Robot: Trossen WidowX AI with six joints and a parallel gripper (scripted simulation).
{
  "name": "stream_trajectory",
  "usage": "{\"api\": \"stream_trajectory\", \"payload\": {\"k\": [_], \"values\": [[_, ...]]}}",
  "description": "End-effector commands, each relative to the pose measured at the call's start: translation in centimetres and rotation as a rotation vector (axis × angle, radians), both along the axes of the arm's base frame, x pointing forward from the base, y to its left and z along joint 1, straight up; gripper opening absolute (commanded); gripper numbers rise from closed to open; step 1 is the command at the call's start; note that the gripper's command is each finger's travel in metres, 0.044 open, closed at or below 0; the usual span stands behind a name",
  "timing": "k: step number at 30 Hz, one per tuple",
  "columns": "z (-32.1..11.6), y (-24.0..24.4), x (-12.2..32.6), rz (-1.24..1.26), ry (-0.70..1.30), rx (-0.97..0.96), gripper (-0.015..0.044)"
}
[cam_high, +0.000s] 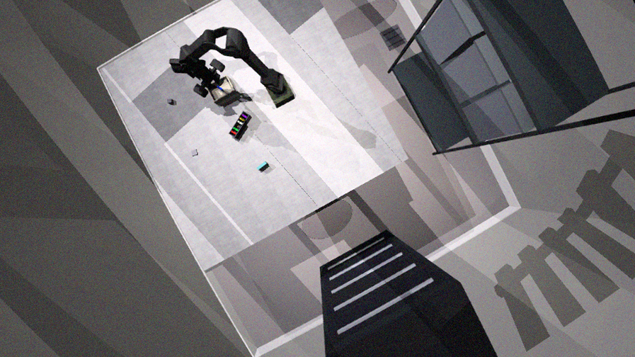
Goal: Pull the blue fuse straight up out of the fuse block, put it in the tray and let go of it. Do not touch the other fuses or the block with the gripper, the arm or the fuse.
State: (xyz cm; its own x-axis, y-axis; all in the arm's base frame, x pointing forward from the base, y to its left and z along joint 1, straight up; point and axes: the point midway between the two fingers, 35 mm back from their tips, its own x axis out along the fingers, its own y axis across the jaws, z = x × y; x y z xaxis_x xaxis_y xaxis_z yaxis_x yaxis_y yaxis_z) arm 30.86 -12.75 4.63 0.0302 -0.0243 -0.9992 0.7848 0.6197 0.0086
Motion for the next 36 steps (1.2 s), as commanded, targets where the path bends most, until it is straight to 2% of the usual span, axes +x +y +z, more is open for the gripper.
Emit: {"api": "stream_trajectory", "payload": {"k": [1, 8, 12, 36], "values": [[0.0, 0.0, 0.0, 0.0, 0.0, 0.0, 0.0157], [0.3, 0.0, 0.0, 0.0, 0.0, 0.0, 0.033], [3.8, 0.2, -0.2, 0.004, 0.002, 0.004, 0.033], [3.6, 0.1, -0.3, 0.001, 0.006, 0.002, 0.033]]}}
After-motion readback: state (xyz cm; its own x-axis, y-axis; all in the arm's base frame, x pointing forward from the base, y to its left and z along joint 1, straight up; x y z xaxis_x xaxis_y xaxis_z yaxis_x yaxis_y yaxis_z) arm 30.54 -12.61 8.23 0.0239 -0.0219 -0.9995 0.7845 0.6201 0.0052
